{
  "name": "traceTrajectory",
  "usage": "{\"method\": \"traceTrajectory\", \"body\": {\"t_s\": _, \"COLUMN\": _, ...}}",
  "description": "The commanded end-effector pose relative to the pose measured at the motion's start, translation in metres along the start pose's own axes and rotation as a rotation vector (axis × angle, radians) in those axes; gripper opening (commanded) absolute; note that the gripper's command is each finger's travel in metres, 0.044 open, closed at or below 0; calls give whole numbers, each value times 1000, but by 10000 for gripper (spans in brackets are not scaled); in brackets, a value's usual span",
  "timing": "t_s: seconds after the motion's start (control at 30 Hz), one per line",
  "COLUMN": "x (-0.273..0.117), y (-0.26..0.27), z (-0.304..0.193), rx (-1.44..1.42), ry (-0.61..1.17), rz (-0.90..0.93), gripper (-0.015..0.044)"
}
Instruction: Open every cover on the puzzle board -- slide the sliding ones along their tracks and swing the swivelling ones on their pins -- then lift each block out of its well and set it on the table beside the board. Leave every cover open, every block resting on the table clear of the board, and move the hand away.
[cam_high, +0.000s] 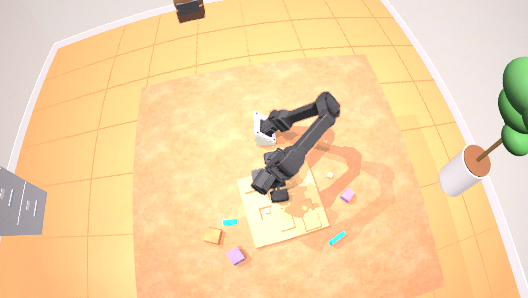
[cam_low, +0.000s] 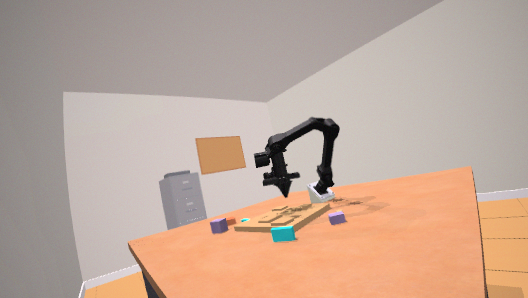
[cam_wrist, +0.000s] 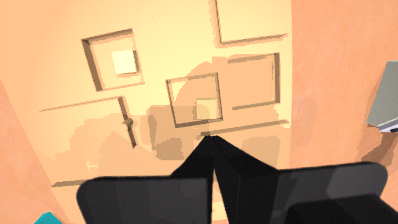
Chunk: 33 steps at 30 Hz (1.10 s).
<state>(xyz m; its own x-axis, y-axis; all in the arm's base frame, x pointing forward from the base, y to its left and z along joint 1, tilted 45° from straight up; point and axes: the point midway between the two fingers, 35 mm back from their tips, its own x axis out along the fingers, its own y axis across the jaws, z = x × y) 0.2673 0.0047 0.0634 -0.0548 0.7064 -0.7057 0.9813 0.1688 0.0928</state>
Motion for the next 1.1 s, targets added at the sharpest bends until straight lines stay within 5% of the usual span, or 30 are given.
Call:
{"method": "traceTrajectory", "body": {"t_s": 0.0, "x": 5, "y": -1, "z": 1, "rx": 15, "ry": -1, "rz": -6, "gripper": 0}}
{"method": "traceTrajectory", "body": {"t_s": 0.37, "x": 50, "y": 0, "z": 2, "rx": 14, "ry": 1, "rz": -6, "gripper": 0}}
{"method": "traceTrajectory", "body": {"t_s": 1.07, "x": 63, "y": -1, "z": 1, "rx": 14, "ry": 1, "rz": -6, "gripper": 0}}
